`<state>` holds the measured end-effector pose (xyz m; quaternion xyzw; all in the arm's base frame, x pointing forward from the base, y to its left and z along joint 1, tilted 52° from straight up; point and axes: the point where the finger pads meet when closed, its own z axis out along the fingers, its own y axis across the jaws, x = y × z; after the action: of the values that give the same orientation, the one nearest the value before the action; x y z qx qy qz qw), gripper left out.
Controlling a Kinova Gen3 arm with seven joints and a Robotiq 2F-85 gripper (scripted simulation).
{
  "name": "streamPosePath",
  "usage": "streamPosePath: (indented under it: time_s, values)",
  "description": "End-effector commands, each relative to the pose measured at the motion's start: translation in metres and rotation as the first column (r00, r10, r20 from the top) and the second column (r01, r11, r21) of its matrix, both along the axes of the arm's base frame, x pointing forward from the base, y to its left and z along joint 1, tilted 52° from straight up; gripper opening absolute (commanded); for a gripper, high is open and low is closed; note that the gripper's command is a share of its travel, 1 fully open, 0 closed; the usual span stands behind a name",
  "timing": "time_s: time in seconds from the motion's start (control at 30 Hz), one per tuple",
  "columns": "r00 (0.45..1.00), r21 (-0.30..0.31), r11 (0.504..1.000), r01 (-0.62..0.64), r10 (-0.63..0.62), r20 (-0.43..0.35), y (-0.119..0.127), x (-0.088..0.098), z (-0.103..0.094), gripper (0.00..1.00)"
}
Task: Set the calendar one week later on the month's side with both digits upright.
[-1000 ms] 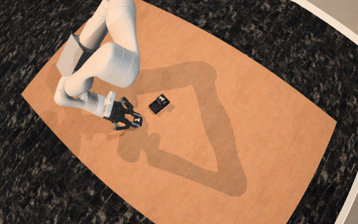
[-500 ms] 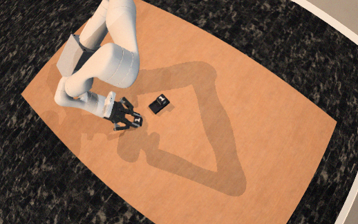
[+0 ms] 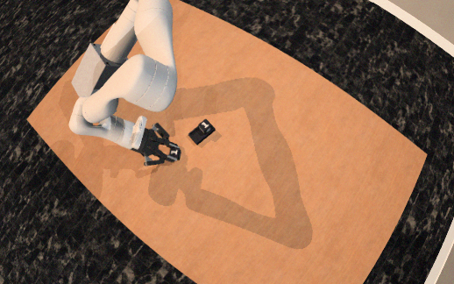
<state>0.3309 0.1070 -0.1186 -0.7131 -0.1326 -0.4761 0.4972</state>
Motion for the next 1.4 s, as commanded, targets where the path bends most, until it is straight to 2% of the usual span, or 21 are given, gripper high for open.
streamPosePath:
  time_s: [0.0,1.07,1.2,1.37]
  values:
    - [1.000,-0.001,1.000,0.001,-0.001,0.001,-0.0006,0.0004,0.0002,0.26]
    - [1.000,-0.001,1.000,0.001,-0.001,0.001,-0.0006,0.0004,0.0002,0.26]
    - [1.000,-0.001,1.000,0.001,-0.001,0.001,-0.0006,0.0004,0.0002,0.34]
    - [1.000,-0.001,1.000,0.001,-0.001,0.001,-0.0006,0.0004,0.0002,0.38]
